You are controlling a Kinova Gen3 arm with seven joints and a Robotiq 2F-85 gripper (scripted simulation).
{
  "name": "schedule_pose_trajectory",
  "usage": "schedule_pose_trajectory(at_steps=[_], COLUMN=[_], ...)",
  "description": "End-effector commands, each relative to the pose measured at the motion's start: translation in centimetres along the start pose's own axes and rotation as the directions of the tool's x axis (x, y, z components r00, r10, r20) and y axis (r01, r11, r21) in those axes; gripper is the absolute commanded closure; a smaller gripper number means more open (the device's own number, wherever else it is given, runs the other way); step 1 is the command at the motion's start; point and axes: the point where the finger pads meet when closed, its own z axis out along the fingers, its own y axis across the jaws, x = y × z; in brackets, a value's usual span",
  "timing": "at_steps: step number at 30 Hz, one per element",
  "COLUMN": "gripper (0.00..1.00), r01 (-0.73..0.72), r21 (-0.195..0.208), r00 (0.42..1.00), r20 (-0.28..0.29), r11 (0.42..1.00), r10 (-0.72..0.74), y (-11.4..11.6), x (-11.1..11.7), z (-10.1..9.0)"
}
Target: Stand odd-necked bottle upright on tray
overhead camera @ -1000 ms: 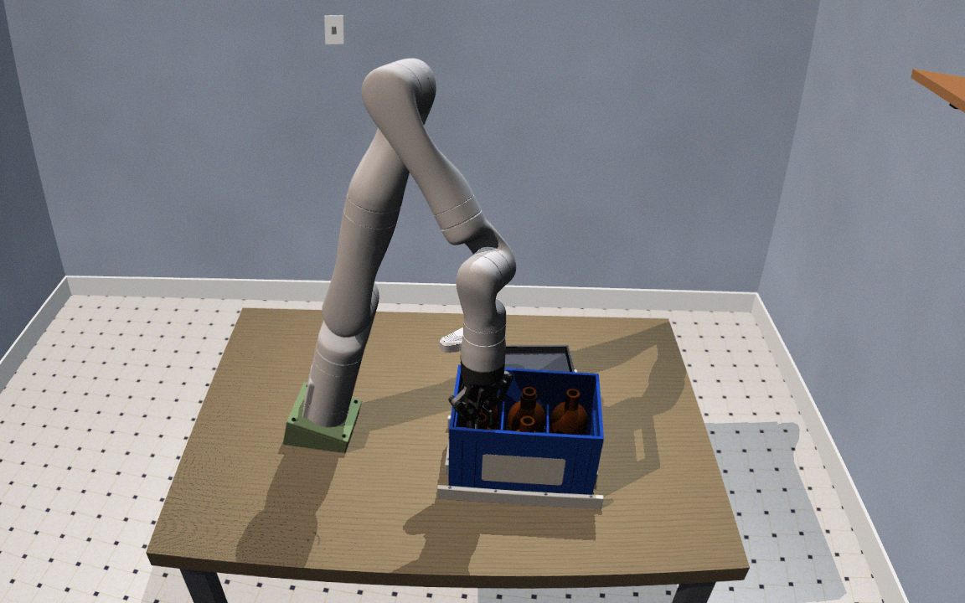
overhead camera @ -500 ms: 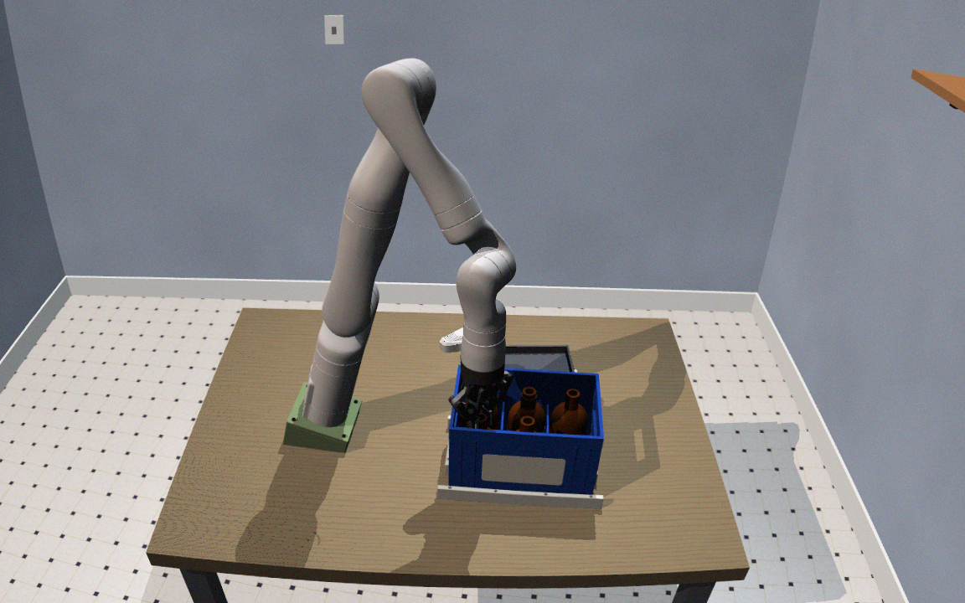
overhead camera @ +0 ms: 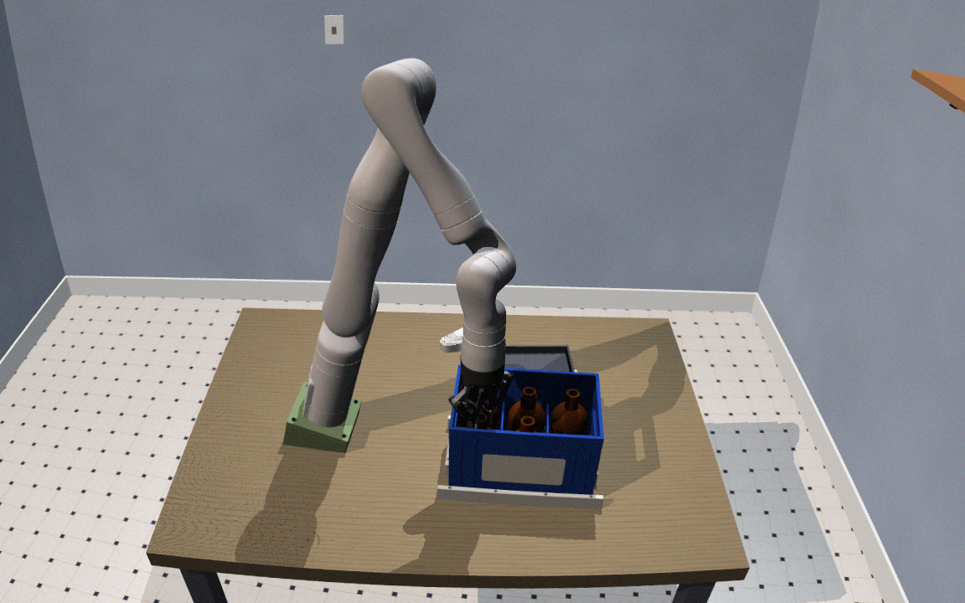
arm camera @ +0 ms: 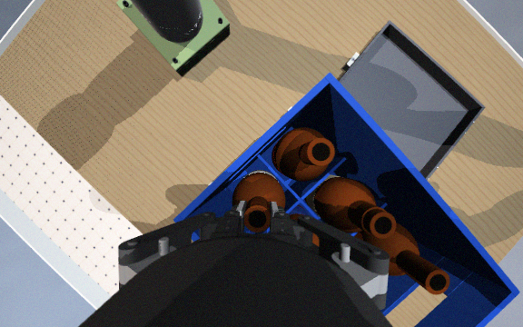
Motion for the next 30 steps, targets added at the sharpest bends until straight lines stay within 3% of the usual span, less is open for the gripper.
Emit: schedule_pose_trajectory(at_steps=[1,5,6,30], gripper=[1.0,1.0,0.36,0.36], r01=[0.0,0.0,0.0,0.0], r21=[0.0,0.0,0.0,0.0], r00=[1.0,1.0,1.0,1.0], r20=[0.0,0.0,0.0,0.0], r11=[1.0,1.0,1.0,1.0], r10=[0.0,0.0,0.0,0.0], y=[0.0,0.0,0.0,0.0], x=[0.0,0.0,0.0,0.0], z=[0.02,0.02,0.02,0.02])
